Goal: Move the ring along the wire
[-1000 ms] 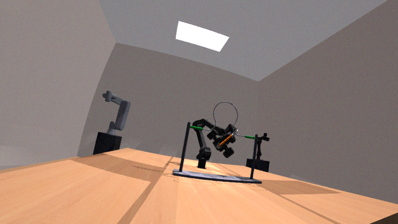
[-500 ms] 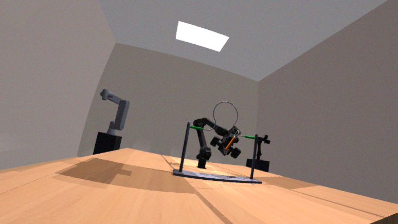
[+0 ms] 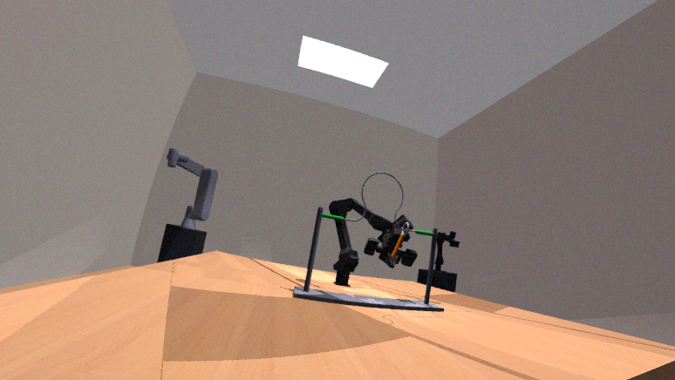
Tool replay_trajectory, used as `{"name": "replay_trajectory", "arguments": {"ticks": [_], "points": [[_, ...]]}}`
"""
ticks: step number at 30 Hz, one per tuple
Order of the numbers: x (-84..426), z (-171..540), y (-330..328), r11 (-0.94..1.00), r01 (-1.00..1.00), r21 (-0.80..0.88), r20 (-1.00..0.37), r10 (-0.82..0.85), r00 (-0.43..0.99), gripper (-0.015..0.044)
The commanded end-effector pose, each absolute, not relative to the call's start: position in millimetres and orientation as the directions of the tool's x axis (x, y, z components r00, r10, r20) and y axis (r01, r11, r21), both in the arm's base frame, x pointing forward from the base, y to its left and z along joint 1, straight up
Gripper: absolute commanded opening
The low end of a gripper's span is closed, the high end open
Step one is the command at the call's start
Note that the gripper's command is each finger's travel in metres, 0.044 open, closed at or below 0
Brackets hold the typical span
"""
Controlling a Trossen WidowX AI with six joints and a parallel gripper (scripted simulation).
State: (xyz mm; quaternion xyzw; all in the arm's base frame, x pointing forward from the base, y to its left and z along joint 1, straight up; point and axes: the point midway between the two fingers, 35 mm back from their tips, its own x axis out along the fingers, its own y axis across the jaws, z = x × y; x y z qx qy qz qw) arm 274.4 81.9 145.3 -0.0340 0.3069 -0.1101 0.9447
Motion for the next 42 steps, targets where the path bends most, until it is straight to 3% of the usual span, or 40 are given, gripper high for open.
{"name": "replay_trajectory", "arguments": {"ticks": [1,42], "points": [[275.8,142.8,92.7,0.979,0.186,-0.087,-0.584,-0.201,0.786,-0.0150],[279.6,143.2,139.3,0.982,0.185,-0.039,-0.578,-0.173,0.797,-0.0150]]}}
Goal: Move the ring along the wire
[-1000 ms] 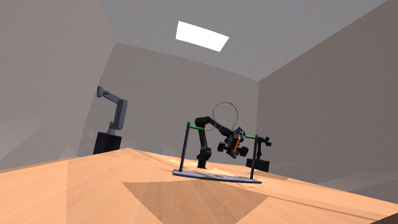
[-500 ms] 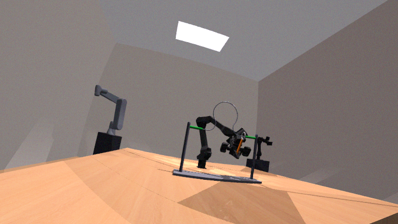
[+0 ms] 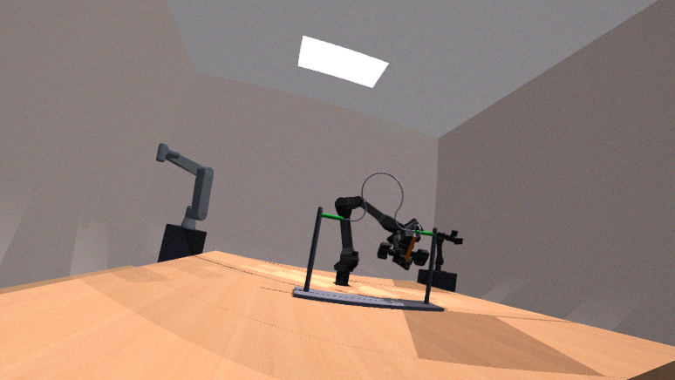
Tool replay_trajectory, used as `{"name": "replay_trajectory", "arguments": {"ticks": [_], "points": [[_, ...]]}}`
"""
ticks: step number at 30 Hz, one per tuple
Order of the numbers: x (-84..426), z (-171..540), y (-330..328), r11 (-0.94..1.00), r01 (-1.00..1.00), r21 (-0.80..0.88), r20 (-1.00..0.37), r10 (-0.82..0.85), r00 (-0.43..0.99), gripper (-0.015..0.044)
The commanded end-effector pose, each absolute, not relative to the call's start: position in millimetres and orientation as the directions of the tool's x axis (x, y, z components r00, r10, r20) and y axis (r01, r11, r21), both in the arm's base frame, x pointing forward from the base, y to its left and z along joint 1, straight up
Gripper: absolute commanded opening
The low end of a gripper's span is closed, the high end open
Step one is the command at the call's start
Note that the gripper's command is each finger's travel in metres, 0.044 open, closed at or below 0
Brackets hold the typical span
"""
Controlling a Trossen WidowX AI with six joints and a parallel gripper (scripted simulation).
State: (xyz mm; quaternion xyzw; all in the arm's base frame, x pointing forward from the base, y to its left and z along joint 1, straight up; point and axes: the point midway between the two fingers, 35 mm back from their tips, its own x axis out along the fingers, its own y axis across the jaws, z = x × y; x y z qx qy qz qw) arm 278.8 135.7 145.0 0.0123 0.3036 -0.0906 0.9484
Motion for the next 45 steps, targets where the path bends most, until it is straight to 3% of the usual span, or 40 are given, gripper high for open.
{"name": "replay_trajectory", "arguments": {"ticks": [1,45], "points": [[279.7,143.2,140.3,0.982,0.185,-0.039,-0.578,-0.173,0.797,-0.0150],[280.7,131.5,150.2,0.982,0.185,-0.038,-0.575,-0.173,0.799,-0.0150]]}}
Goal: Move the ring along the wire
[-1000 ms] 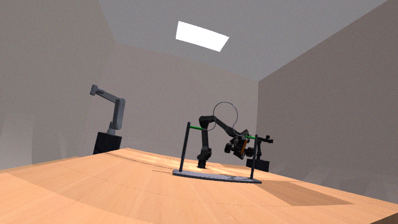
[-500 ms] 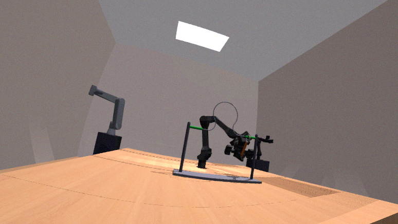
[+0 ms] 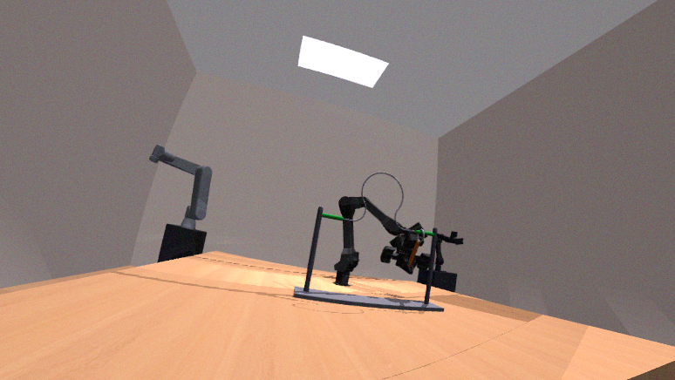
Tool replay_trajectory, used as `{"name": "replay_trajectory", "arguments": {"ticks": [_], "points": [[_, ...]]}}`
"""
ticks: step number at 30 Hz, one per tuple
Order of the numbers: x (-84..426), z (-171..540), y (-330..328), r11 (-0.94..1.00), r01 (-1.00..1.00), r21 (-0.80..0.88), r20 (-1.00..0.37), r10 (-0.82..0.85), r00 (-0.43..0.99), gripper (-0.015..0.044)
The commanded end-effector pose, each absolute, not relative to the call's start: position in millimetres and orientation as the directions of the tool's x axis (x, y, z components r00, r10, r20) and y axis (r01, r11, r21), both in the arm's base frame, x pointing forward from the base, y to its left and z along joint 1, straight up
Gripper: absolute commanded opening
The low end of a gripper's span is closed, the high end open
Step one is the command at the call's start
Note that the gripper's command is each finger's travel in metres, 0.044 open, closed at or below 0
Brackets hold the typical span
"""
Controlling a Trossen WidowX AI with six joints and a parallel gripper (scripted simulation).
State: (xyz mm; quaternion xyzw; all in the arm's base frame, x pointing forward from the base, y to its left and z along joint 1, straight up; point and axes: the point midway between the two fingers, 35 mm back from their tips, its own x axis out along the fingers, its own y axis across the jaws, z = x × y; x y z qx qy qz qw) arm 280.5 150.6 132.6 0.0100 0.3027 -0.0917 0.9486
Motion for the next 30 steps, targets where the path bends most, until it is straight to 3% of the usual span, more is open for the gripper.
{"name": "replay_trajectory", "arguments": {"ticks": [1,3,15,30], "points": [[280.7,131.5,150.2,0.982,0.185,-0.038,-0.575,-0.173,0.799,-0.0150],[280.7,131.5,150.2,0.982,0.185,-0.038,-0.575,-0.173,0.799,-0.0150],[278.8,133.6,151.2,0.983,0.180,-0.037,-0.577,-0.168,0.799,0.0160],[240.6,159.9,159.0,0.982,0.185,-0.038,-0.578,-0.173,0.797,0.0160]]}}
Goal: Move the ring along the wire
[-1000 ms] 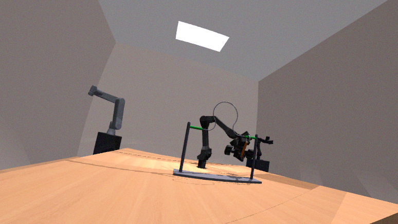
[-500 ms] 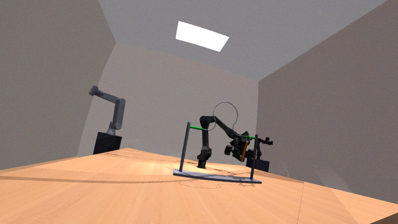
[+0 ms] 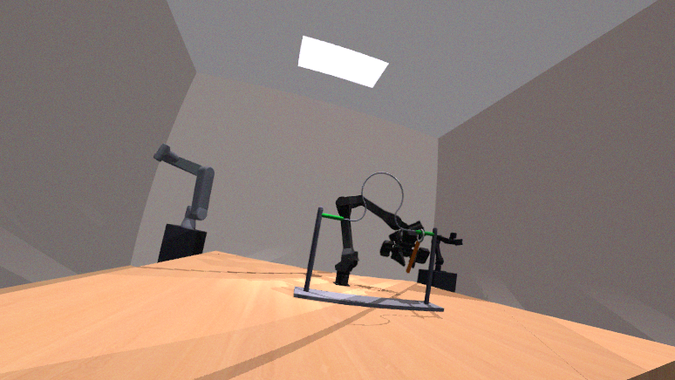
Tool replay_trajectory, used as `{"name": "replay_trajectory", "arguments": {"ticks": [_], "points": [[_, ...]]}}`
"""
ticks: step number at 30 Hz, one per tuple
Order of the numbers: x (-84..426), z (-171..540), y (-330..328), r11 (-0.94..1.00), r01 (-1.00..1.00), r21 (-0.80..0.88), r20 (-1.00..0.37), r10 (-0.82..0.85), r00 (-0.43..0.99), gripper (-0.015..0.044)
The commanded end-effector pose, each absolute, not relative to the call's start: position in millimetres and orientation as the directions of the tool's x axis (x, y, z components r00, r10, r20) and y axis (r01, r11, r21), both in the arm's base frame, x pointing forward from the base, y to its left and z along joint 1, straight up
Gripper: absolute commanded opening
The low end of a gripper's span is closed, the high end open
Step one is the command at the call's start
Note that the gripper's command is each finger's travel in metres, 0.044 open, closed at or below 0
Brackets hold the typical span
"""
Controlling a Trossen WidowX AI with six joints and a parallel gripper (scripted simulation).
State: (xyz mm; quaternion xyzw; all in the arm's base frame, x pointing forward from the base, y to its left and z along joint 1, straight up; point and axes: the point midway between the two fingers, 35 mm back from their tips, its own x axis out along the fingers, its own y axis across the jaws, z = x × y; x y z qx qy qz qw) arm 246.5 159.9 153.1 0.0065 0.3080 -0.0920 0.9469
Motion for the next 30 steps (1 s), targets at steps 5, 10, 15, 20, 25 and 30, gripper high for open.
{"name": "replay_trajectory", "arguments": {"ticks": [5,10,15,20,25,30], "points": [[240.6,159.9,159.0,0.982,0.185,-0.038,-0.578,-0.173,0.797,0.0160],[240.6,159.9,159.0,0.982,0.185,-0.038,-0.578,-0.173,0.797,0.0160],[240.6,159.9,159.0,0.982,0.185,-0.038,-0.578,-0.173,0.797,0.0160],[240.6,159.9,159.0,0.982,0.185,-0.038,-0.578,-0.173,0.797,0.0160],[240.6,159.9,159.0,0.982,0.185,-0.038,-0.578,-0.173,0.797,0.0160],[238.9,160.0,160.3,0.983,0.180,-0.040,-0.582,-0.170,0.795,0.0186]]}}
